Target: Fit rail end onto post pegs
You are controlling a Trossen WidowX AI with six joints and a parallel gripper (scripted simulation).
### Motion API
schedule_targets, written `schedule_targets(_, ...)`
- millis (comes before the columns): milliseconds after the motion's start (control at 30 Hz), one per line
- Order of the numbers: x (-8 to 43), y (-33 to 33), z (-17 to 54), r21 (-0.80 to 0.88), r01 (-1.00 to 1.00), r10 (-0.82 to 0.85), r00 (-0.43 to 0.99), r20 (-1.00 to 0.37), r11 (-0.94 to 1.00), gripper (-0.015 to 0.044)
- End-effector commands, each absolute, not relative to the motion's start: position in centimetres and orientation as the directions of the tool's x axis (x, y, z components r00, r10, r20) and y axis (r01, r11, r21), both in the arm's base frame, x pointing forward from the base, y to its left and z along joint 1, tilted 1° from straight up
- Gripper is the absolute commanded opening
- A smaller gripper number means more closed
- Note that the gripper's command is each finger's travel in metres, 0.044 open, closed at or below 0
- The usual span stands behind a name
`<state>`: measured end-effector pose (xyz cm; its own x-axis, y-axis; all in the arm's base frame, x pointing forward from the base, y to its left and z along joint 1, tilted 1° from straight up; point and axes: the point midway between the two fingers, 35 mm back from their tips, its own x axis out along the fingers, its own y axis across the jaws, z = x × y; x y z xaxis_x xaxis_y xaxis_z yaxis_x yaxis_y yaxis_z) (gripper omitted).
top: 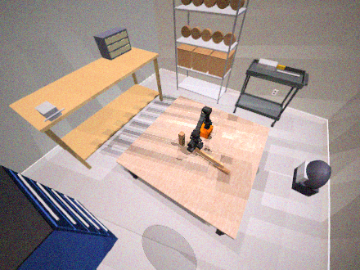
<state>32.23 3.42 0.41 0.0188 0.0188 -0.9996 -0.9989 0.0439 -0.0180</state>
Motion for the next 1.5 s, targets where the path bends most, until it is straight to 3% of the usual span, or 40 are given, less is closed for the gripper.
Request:
schedule_targets(0, 32.2, 3.3, 0.4, -0.020, -0.999, 0.019, 0.021, -1.000, 0.040, 0.0000)
schedule_targets(1467, 32.2, 1.8, 0.4, -0.020, -0.999, 0.017, 0.021, -1.000, 0.040, 0.0000)
